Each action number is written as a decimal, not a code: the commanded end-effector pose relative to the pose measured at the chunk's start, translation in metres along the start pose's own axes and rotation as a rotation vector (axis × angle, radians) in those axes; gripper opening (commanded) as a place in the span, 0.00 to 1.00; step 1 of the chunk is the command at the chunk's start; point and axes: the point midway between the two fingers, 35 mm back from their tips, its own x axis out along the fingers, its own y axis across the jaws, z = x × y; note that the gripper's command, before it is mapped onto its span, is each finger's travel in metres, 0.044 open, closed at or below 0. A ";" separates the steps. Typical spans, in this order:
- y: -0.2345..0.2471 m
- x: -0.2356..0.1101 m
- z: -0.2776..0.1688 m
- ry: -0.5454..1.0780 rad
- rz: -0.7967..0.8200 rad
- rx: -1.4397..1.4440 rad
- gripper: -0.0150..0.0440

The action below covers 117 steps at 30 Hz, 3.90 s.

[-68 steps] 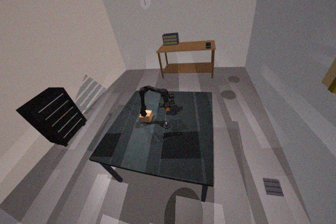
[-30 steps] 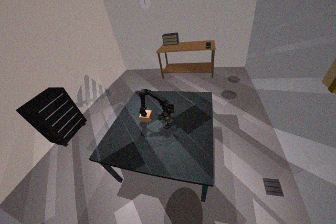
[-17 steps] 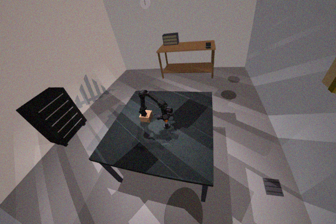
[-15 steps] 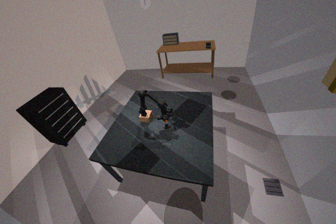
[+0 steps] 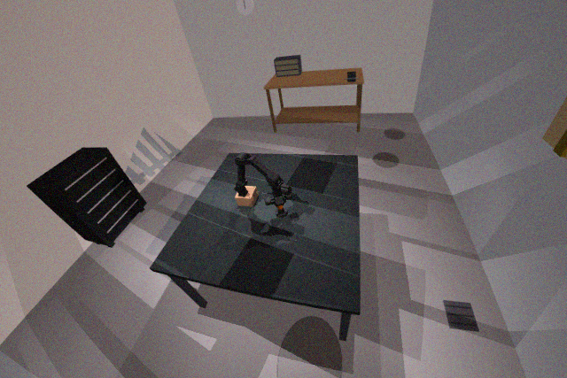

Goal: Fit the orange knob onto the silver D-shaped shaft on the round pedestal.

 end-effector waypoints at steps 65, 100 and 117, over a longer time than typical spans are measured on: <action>0.001 0.001 0.001 -0.006 0.002 -0.210 0.25; 0.003 0.000 0.004 -0.006 0.002 -0.419 0.25; 0.002 -0.001 0.003 -0.006 0.002 -0.419 0.25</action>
